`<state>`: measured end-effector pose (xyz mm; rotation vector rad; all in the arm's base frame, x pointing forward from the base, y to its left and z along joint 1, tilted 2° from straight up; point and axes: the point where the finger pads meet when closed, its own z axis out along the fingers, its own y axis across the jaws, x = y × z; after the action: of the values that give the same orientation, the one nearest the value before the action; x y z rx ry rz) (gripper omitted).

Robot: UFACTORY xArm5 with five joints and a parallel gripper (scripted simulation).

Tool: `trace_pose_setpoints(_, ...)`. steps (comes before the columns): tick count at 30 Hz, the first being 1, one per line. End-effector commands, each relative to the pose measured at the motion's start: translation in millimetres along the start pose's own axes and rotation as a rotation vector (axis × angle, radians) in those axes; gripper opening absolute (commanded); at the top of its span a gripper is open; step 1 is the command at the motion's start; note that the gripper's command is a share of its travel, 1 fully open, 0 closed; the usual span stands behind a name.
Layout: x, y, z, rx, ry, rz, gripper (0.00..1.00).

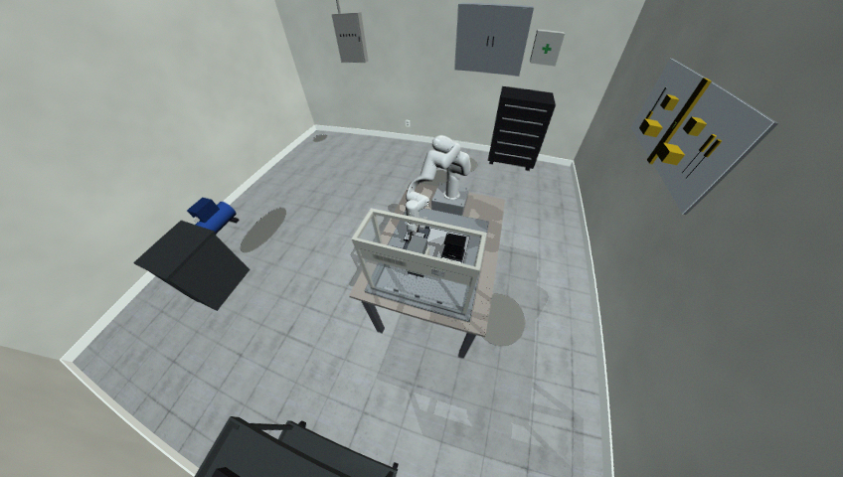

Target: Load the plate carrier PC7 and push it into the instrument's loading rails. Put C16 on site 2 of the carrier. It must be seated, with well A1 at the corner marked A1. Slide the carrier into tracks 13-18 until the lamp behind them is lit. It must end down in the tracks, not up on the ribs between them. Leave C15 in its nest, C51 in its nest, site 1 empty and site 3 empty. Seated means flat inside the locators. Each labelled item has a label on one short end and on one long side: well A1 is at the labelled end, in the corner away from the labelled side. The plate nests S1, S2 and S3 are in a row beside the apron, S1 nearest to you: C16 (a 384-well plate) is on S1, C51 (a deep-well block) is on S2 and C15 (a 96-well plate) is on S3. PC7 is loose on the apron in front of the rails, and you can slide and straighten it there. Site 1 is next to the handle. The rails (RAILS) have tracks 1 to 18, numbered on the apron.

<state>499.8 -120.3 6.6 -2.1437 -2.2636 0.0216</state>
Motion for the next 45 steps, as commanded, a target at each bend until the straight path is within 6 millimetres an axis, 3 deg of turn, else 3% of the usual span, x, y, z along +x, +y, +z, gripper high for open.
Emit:
trace_pose_setpoints(1, -1, 2, 4, -0.004, -0.001, 0.0, 0.0)
trace_pose_setpoints(36, -1, 2, 56, -0.004, -0.001, 0.0, 0.0)
trace_pose_setpoints(45, -1, 2, 57, -0.004, -0.001, 0.0, 0.0)
